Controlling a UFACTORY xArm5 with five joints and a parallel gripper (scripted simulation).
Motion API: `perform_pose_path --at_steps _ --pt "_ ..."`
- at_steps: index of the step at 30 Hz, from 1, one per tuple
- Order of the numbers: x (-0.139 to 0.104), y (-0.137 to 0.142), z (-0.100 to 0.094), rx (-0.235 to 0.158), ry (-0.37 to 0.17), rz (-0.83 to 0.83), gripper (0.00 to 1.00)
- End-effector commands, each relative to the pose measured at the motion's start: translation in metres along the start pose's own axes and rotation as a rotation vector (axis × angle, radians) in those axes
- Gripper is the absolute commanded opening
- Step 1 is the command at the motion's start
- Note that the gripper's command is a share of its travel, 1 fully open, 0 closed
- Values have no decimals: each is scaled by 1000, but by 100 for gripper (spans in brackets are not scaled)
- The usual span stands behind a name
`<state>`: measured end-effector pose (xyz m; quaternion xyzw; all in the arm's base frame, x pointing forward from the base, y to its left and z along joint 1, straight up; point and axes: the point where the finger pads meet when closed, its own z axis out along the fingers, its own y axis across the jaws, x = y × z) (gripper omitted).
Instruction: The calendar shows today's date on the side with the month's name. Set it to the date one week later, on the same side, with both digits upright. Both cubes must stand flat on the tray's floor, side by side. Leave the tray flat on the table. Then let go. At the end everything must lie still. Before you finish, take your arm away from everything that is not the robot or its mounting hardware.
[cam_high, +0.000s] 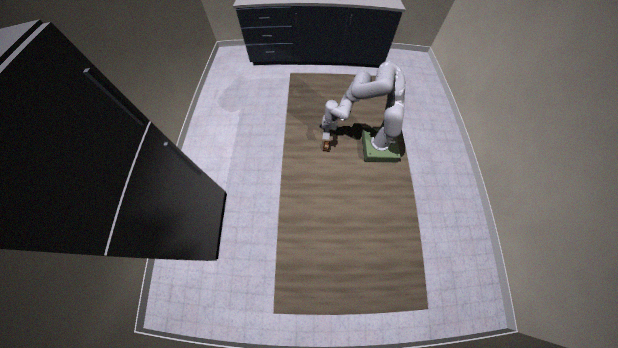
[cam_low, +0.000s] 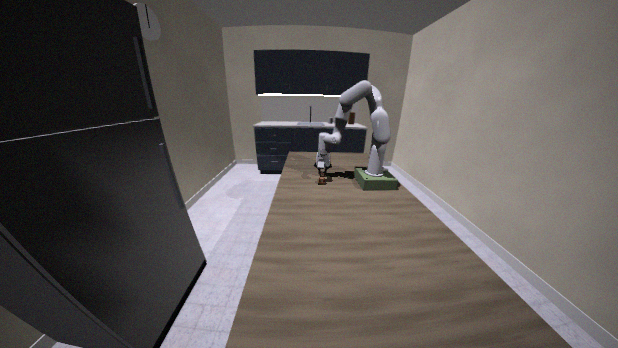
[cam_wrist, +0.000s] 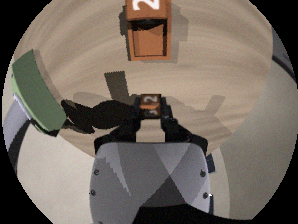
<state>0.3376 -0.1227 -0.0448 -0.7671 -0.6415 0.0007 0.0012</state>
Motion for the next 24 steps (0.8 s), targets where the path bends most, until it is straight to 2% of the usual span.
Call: perform_pose_path --at_steps 1,6,9,20,24 --pt "0 1 -1 -3 0 0 27" --pt "0 1 -2 -3 0 0 27" --pt "0 1 -10 -3 0 0 27" --pt "0 1 -84 -3 0 0 27" --pt "0 1 -93 -3 0 0 27"
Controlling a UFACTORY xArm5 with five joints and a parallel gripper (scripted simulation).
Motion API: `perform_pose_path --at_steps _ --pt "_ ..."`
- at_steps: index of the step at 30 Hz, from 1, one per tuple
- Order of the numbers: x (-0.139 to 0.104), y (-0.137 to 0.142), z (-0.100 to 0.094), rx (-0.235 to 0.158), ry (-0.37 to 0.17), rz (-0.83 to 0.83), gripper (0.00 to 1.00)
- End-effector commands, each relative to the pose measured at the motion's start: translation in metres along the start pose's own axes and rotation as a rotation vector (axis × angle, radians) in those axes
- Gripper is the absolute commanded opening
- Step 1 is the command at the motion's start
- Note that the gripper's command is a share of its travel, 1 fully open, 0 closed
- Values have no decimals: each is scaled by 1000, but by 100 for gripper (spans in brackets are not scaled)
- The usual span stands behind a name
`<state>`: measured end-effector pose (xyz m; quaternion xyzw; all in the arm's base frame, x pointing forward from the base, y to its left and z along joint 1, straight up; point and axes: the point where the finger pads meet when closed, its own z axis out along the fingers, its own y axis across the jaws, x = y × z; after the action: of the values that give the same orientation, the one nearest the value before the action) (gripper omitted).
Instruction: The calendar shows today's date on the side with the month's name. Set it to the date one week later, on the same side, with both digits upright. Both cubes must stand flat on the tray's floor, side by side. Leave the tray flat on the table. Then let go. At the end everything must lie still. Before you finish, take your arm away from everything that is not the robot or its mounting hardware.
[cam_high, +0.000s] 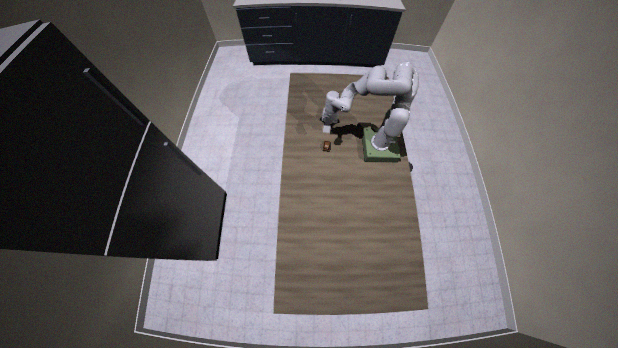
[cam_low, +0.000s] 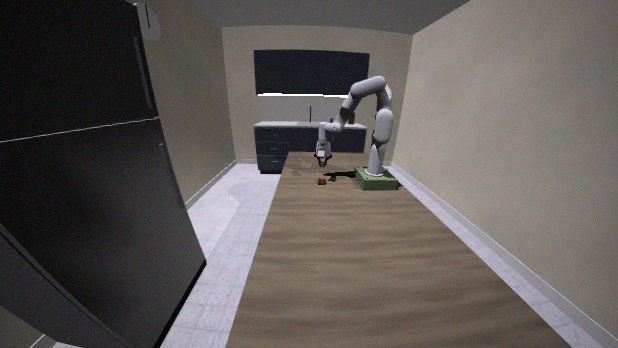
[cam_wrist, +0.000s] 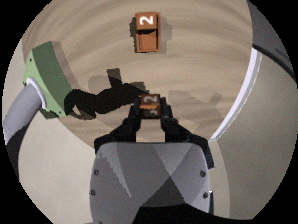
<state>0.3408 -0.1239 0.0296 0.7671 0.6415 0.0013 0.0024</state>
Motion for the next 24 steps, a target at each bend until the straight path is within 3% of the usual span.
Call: perform_pose_path --at_steps 1,12,14,16,19,21,24 --pt "0 -2 -22 5 1 0 27" --pt "1 -2 -25 5 1 0 27" --pt "19 0 -28 5 1 -1 27" --pt "19 0 -28 5 1 -1 27" --pt "71 -1 -34 5 1 -3 27" --pt "71 -1 -34 5 1 -3 27" --pt "90 -3 -36 5 1 -4 27"
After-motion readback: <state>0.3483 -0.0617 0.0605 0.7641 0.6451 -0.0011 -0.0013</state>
